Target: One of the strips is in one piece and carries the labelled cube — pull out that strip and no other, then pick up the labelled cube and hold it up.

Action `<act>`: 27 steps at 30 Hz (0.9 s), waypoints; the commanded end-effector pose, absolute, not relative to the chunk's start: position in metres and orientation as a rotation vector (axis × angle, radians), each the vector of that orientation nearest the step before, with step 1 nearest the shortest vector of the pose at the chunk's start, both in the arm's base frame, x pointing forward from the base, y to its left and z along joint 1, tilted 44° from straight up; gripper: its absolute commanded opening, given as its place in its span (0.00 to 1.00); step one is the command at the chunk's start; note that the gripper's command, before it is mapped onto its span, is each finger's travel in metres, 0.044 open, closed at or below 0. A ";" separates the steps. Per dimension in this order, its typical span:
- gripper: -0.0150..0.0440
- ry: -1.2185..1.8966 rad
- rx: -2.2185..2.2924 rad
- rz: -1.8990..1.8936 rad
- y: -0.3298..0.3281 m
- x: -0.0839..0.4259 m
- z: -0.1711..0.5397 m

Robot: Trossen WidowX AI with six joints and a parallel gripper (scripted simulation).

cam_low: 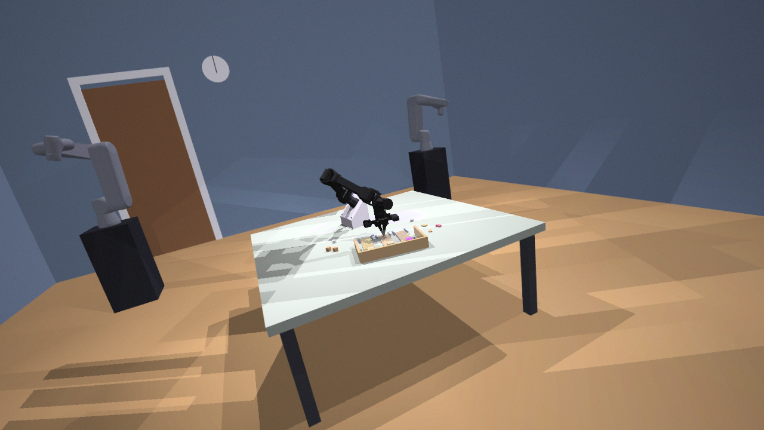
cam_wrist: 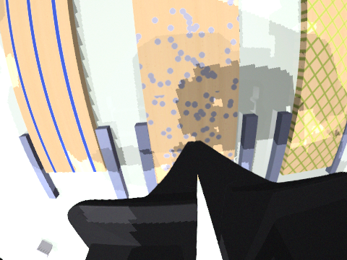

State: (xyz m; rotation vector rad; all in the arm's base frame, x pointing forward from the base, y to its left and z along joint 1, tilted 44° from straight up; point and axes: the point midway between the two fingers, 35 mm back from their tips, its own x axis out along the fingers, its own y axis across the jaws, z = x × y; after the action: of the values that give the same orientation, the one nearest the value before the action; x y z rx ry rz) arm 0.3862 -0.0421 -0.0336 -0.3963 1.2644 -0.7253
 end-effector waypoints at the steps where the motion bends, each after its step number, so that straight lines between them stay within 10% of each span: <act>1: 0.25 1.285 -0.392 -0.732 -0.045 0.374 -0.041; 27: 0.25 1.287 -0.392 -0.731 -0.041 0.337 -0.052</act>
State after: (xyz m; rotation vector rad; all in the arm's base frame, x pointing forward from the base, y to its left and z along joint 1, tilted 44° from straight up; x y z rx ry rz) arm 0.3492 -0.0374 -0.0443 -0.3957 1.2591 -0.7249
